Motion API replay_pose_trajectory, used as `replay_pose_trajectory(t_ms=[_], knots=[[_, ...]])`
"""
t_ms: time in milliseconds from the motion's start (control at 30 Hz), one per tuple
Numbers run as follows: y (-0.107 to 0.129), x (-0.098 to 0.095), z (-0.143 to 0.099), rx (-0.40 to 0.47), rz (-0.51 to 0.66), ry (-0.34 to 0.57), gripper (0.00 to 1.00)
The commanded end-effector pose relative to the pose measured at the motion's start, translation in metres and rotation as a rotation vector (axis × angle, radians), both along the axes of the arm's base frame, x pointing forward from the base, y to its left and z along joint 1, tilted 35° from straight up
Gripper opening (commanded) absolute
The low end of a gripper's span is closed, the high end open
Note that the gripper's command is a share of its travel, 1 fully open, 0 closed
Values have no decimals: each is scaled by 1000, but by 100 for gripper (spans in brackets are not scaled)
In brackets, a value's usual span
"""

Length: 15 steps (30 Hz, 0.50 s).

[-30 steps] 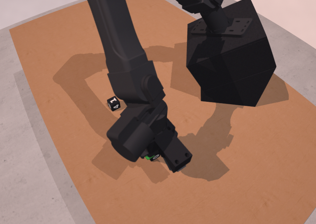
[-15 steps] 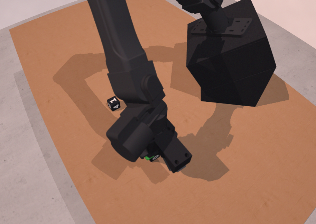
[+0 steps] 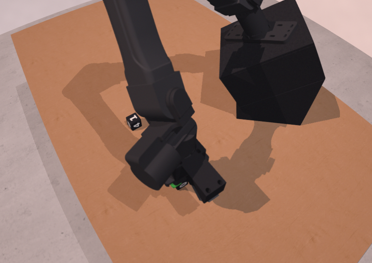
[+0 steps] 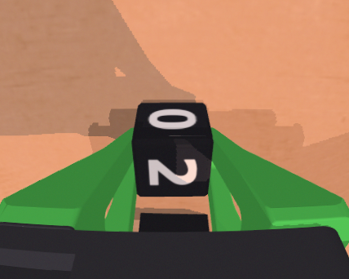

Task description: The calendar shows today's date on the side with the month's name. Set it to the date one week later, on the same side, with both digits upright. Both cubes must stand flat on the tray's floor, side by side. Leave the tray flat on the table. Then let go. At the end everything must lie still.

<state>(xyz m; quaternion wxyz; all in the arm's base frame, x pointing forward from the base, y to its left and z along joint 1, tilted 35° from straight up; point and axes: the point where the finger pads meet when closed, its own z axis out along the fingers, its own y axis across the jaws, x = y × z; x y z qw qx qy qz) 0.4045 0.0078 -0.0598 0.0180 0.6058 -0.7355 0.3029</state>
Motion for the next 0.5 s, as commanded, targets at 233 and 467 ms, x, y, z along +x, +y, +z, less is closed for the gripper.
replay_pose_trajectory(t_ms=[233, 467], knots=[[14, 13, 9, 22, 29, -38, 26], [15, 10, 7, 19, 24, -20, 26]])
